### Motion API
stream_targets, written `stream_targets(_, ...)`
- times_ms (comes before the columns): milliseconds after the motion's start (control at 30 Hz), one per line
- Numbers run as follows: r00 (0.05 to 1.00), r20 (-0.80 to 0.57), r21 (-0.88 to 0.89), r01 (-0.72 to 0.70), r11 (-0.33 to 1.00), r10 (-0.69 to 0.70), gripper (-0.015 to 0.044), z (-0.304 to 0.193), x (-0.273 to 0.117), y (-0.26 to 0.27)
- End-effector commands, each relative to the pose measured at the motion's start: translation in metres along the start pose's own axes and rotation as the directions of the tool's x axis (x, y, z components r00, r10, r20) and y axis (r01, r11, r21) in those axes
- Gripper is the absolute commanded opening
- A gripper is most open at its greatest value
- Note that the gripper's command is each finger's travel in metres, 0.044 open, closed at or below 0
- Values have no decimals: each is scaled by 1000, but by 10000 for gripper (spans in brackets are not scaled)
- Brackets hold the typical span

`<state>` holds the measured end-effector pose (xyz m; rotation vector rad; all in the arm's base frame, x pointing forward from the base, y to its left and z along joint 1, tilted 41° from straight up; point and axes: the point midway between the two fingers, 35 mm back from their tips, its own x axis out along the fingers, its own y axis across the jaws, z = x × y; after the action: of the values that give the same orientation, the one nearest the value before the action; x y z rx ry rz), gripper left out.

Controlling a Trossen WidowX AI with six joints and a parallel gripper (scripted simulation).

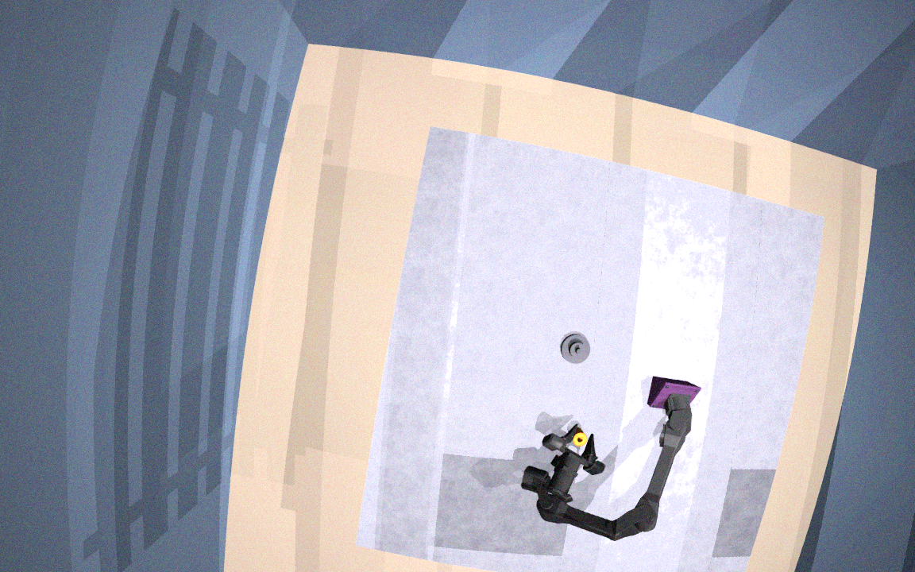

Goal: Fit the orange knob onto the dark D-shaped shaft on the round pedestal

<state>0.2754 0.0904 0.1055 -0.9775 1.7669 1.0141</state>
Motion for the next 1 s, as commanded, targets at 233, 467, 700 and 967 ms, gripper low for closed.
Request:
stream_targets(233,1000,0,0,0,1000,0,365,0,0,0)
stream_targets(467,1000,0,0,0,1000,0,440,0,0,0)
stream_targets(700,998,50,0,-24,1000,24,440,-4,-1,0)
stream_targets(967,839,532,-32,-118,993,117,440,-44,-21,0)
